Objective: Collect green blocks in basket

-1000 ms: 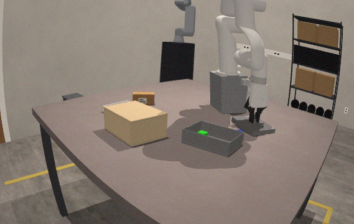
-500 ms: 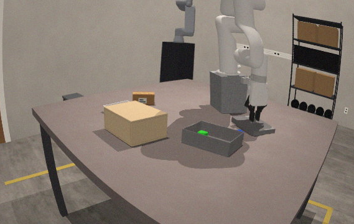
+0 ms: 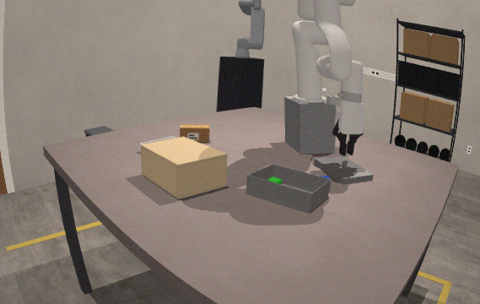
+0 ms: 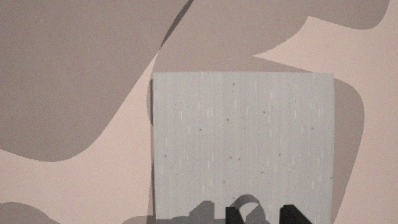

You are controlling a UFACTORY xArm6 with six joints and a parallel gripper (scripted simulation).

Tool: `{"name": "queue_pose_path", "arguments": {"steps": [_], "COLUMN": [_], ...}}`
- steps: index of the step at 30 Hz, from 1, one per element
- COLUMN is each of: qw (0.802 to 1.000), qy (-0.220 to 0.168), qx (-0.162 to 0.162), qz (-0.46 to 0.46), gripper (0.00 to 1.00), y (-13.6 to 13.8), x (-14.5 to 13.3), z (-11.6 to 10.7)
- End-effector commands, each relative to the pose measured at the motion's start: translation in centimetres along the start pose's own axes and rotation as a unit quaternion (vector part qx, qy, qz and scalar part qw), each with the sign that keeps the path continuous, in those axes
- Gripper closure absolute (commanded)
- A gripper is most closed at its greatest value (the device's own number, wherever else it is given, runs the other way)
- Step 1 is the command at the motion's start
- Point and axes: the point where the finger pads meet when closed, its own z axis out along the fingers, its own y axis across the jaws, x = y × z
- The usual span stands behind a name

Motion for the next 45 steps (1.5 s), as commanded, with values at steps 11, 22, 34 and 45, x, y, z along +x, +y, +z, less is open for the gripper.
{"name": "queue_pose_path", "arguments": {"steps": [11,22,34,45], "qw": [1.0,1.0,1.0,1.0], "qy": [0.007,0.007,0.007,0.007], "qx": [0.001,0.001,0.001,0.001], "qz": [-0.001,-0.001,-0.001,-0.001], "gripper": [0.72,0.72,0.72,0.72], "y": [0.0,0.0,0.0,0.0], "x": [-0.1,-0.2,-0.2,-0.2], "z": [-4.0,-6.6,-9.3,-10.8]}}
